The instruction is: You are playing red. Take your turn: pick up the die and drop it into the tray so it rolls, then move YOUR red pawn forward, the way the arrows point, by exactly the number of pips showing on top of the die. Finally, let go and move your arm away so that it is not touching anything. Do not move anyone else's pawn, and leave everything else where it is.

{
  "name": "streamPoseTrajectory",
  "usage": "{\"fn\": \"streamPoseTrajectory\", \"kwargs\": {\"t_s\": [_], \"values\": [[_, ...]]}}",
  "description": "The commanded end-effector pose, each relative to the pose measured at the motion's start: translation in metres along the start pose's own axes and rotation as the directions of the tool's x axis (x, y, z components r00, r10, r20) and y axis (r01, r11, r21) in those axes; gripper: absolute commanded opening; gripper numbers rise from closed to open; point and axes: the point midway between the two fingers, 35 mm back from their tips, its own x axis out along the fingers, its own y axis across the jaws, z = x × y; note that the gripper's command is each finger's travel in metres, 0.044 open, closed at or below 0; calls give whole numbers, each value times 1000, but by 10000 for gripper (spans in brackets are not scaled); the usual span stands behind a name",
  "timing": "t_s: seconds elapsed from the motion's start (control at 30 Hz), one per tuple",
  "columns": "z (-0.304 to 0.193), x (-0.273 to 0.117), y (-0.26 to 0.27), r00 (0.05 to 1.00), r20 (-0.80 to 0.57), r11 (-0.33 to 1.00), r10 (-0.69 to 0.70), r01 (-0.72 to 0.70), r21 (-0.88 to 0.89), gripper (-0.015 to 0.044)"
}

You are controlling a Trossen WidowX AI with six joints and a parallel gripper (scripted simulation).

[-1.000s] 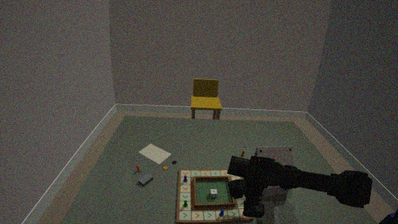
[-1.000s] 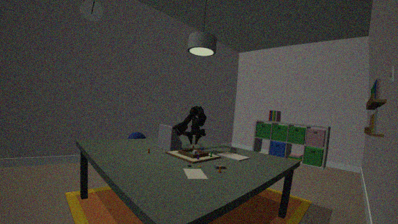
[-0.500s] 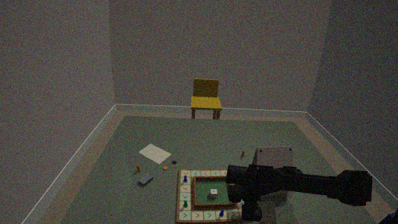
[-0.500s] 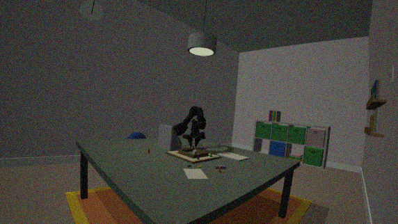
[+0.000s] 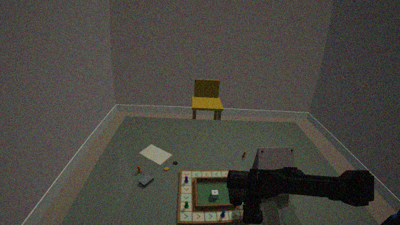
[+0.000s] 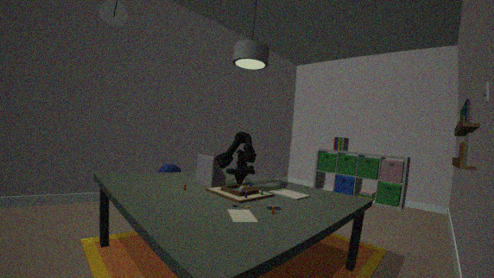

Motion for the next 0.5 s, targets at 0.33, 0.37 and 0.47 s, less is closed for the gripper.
{"fn": "streamPoseTrajectory", "kwargs": {"t_s": [0.33,0.37,0.47], "values": [[4,-13,-1,1000,16,1000,-11,11,13,0],[6,-16,-2,1000,21,1000,-15,14,16,0],[8,-28,-3,999,33,999,-25,24,26,0]]}}
